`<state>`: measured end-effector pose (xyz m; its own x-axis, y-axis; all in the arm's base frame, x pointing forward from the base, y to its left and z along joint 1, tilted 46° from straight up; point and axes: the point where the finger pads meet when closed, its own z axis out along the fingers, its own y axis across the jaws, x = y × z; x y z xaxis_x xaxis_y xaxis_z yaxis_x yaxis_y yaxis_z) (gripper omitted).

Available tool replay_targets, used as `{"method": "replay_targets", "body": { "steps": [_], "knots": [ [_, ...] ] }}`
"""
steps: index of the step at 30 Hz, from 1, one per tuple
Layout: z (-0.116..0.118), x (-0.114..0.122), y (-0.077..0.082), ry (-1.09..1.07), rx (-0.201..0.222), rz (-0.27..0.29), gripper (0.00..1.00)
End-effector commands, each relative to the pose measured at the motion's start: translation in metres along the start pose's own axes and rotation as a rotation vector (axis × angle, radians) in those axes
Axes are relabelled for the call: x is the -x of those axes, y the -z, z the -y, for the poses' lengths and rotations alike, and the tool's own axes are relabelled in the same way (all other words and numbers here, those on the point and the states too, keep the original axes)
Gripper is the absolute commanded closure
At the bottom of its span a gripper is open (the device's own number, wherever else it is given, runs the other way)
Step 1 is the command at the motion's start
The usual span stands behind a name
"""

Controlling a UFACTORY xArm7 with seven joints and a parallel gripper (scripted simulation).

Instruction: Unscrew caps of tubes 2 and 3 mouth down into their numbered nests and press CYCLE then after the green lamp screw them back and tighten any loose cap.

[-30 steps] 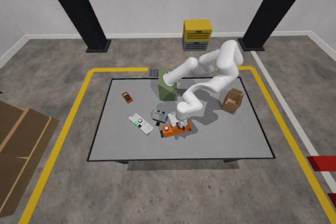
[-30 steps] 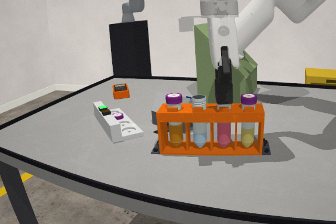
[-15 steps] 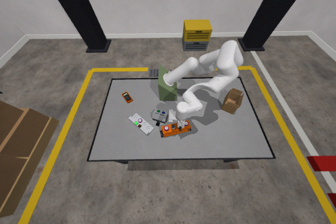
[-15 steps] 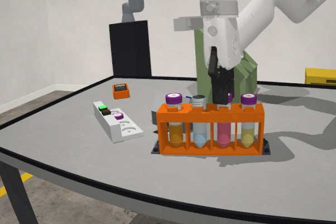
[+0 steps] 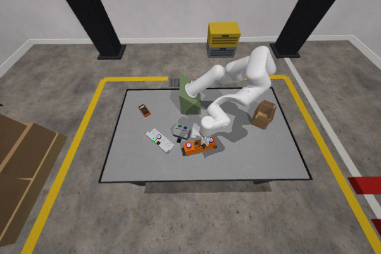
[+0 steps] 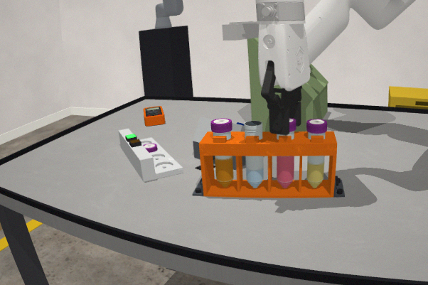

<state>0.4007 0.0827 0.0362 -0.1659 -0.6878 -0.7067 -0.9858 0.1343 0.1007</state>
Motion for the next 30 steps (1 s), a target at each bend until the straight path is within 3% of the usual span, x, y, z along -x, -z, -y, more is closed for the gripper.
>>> {"method": "replay_targets", "body": {
  "steps": [1,5,30],
  "knots": [
    [0.0015,-0.0015,0.0030,-0.003,-0.007,-0.001,0.54],
    [0.0015,-0.0015,0.0035,0.037,-0.007,-0.001,0.54],
    [0.0016,-0.0015,0.0040,0.957,-0.006,-0.004,0.54]
  ]
}}
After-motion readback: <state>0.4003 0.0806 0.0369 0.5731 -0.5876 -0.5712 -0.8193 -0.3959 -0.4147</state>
